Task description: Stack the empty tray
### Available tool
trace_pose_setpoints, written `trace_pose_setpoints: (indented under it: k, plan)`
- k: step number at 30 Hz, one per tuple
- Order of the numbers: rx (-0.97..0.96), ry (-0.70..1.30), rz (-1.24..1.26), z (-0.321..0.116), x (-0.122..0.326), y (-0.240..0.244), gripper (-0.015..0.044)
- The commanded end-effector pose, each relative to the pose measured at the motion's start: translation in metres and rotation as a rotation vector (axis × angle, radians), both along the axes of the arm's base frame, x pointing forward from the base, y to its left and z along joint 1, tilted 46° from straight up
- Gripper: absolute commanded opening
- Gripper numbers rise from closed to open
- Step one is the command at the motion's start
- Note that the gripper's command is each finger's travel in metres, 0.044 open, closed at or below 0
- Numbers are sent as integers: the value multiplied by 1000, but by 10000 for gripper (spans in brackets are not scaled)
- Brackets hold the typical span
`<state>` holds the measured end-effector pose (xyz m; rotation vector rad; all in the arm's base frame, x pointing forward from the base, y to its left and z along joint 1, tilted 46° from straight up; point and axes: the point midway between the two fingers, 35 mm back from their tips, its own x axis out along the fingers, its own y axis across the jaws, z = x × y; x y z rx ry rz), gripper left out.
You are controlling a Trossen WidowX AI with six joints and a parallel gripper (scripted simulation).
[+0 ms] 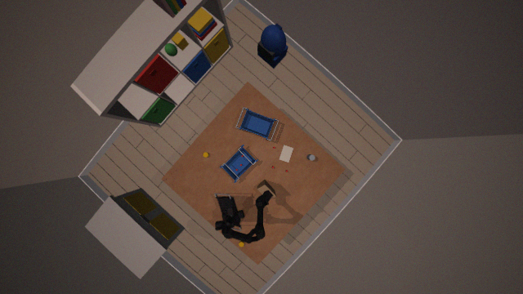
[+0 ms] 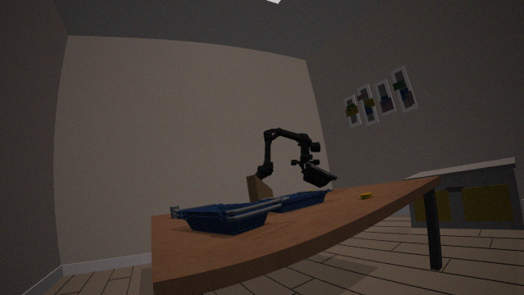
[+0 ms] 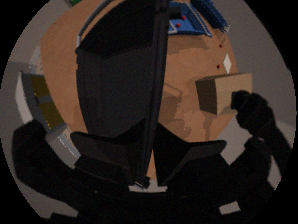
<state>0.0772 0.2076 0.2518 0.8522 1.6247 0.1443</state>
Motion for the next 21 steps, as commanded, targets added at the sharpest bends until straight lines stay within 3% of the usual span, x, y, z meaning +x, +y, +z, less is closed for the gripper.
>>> trace_pose_setpoints:
  k: [1,21]
  plan:
    - [0,2,-29,3,12,1,0]
    - [-84,112,-156,-24,72,-2,0]
